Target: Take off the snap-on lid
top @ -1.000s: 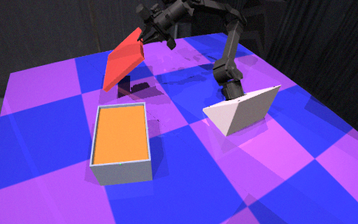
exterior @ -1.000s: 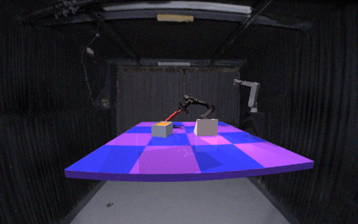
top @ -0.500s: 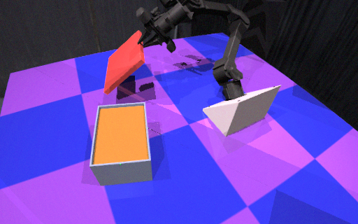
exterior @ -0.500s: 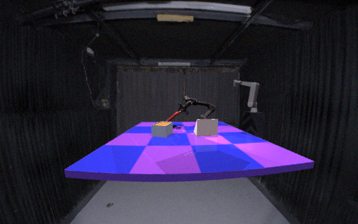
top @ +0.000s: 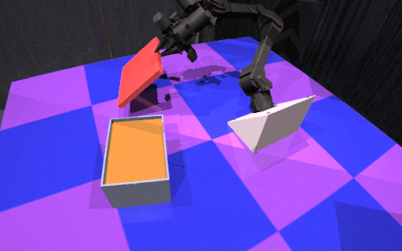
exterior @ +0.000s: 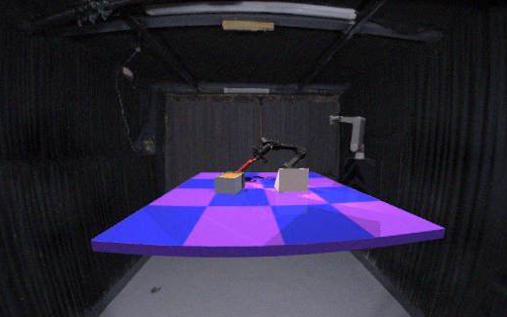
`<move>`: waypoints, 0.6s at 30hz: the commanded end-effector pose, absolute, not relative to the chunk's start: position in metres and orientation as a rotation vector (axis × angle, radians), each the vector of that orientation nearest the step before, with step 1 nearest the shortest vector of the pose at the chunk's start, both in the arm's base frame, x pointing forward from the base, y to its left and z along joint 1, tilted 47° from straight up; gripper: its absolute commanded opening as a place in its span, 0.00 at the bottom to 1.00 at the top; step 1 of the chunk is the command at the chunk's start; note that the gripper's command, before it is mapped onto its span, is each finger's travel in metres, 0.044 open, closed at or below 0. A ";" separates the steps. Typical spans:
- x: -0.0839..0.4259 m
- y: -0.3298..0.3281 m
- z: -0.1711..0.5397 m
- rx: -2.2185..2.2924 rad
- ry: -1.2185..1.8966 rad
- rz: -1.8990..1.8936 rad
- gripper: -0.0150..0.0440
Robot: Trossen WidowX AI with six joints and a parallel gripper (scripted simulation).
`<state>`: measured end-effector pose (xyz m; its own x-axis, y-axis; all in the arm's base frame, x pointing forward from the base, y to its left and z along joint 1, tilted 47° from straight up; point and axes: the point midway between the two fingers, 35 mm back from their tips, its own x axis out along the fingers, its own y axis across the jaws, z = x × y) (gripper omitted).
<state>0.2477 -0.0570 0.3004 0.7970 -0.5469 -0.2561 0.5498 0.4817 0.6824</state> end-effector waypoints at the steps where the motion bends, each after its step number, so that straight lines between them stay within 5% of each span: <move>1: 0.248 -0.058 0.300 0.835 0.001 -0.658 0.25; 18: 0.249 -0.068 0.291 0.835 0.000 -0.657 0.25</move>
